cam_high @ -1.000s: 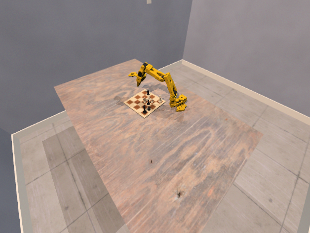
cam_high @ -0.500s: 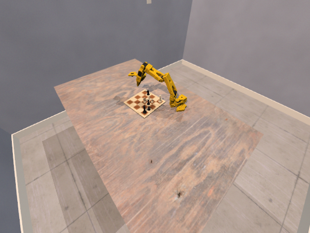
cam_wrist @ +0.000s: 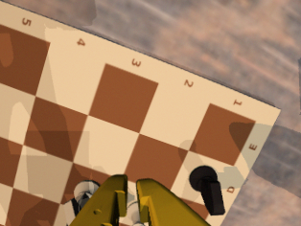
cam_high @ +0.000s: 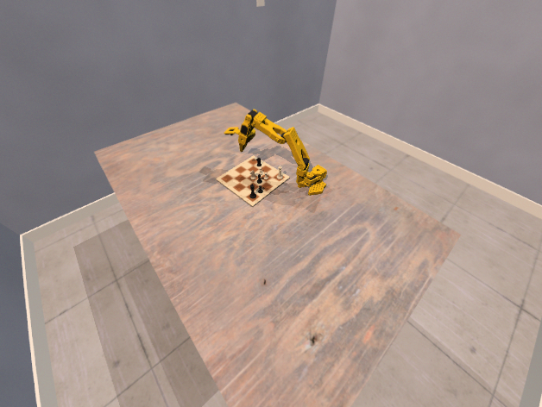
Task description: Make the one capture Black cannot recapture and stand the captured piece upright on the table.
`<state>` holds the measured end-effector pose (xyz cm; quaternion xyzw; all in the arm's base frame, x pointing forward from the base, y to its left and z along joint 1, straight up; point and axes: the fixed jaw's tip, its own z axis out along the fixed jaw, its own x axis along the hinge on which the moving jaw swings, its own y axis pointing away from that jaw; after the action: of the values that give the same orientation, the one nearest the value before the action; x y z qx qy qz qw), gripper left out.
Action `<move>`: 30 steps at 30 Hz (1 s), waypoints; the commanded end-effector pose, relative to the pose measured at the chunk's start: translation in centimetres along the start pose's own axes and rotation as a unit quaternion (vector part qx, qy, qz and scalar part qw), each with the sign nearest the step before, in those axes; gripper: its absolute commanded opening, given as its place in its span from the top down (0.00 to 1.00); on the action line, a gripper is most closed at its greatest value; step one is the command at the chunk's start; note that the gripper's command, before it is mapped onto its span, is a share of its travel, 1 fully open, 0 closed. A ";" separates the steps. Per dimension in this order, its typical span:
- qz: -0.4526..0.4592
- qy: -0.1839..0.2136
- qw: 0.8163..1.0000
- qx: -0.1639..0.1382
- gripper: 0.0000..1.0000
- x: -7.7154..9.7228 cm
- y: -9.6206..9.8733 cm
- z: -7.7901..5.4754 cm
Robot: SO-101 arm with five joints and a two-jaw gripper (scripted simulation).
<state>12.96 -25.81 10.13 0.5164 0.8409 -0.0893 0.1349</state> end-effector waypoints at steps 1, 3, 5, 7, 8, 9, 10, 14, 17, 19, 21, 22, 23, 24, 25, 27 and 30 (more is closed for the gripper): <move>0.008 0.004 1.000 0.001 1.00 0.0 -0.3 0.1; 0.008 0.004 1.000 0.001 1.00 0.0 -0.3 0.2; 0.008 0.005 1.000 0.001 1.00 0.1 -0.3 0.3; 0.008 0.007 1.000 0.001 1.00 0.1 -0.3 0.5; 0.008 0.009 1.000 0.001 1.00 0.2 -0.3 0.6; 0.008 0.011 1.000 0.001 1.00 0.2 -0.3 0.8; 0.008 0.011 1.000 0.001 1.00 0.2 -0.3 0.8; 0.007 0.015 1.000 0.001 1.00 0.4 -0.3 1.5; 0.007 0.015 1.000 0.001 1.00 0.7 -0.3 2.4; 0.007 0.015 1.000 0.001 1.00 0.9 -0.3 3.1; 0.007 0.015 1.000 0.001 1.00 1.1 -0.3 3.8; 0.007 0.015 1.000 0.001 1.00 1.2 -0.3 4.2; 0.007 0.015 1.000 0.001 1.00 1.3 -0.3 4.5; 0.007 0.015 1.000 0.001 1.00 1.4 -0.3 4.8; 0.007 0.015 1.000 0.001 1.00 1.5 -0.3 5.1; 0.007 0.015 1.000 0.001 1.00 1.6 -0.2 5.4; 0.007 0.015 1.000 0.001 1.00 1.7 -0.2 5.9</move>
<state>13.03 -25.99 4.36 0.5186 0.8445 -0.0739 0.1114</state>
